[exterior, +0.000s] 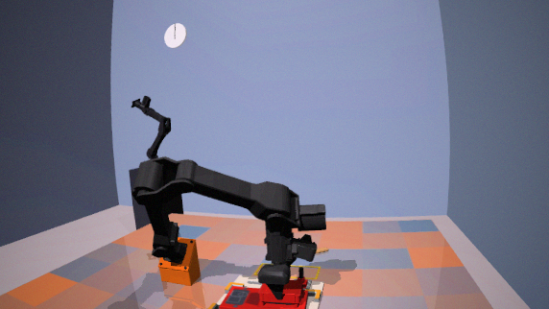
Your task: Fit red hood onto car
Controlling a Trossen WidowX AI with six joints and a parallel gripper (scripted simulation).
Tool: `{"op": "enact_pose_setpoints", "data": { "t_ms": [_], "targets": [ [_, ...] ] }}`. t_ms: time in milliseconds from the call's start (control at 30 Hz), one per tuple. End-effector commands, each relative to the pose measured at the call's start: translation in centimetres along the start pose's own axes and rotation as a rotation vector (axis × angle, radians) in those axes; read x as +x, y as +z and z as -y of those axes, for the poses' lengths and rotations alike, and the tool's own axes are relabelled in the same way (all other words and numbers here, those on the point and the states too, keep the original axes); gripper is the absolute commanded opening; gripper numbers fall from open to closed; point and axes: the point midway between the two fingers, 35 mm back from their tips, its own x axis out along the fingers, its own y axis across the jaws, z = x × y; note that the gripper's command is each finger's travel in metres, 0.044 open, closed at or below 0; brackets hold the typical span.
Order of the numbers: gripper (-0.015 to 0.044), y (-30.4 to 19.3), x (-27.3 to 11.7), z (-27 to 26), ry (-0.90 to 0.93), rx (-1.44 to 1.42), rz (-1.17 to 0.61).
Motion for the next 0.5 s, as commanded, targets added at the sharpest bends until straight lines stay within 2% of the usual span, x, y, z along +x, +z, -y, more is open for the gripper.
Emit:
{"op": "enact_pose_setpoints", "data": {
  "t_ms": [0, 467],
  "targets": [
    [0.0, -0.05, 0.38, -0.05, 0.0, -0.004, -0.002],
    [0.0, -0.07, 0.94, -0.02, -0.001, -0.005, -0.002]
  ]
}}
